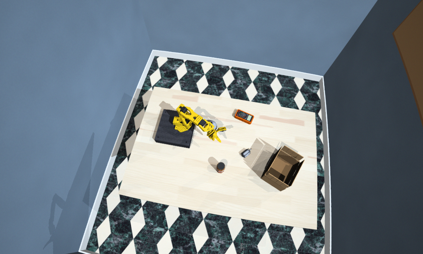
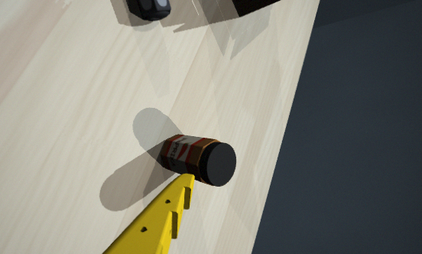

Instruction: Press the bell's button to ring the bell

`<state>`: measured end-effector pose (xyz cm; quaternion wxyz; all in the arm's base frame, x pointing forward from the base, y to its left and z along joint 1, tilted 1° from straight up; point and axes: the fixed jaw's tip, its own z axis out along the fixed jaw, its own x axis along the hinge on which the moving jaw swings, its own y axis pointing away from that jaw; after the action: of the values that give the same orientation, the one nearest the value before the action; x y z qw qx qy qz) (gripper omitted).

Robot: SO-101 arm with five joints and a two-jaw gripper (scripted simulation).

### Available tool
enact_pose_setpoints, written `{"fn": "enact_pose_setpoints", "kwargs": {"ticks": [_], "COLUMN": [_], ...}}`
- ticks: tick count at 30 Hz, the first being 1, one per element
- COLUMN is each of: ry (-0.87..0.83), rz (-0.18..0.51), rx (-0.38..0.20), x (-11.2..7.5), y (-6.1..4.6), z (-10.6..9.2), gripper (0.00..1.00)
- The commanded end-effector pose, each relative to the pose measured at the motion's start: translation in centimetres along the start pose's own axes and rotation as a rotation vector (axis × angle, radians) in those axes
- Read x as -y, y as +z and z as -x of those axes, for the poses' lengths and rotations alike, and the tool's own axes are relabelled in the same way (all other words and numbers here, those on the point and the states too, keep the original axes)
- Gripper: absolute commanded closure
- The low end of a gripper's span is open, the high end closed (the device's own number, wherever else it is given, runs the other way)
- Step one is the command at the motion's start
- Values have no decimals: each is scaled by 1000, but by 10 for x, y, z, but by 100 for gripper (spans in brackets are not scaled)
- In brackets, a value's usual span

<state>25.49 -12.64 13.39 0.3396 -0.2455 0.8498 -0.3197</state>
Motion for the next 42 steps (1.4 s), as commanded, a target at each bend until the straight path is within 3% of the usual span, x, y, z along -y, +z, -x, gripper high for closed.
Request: {"fn": "enact_pose_setpoints", "kwargs": {"ticks": [1,17,18,25,32,34,42], "ry": [1,1,1,-29,-160,-160,-447], "rz": [-3,-3,-3,33,181,181,464], "rx": [3,3,3,4,10,10,32], "x": [1,1,1,-7,-38,-38,-98], "y": [-1,-1,-1,0,0,0,-12], "z": [1,1,1,3,14,14,28], "gripper": [0,0,100,100,100,100,100]}}
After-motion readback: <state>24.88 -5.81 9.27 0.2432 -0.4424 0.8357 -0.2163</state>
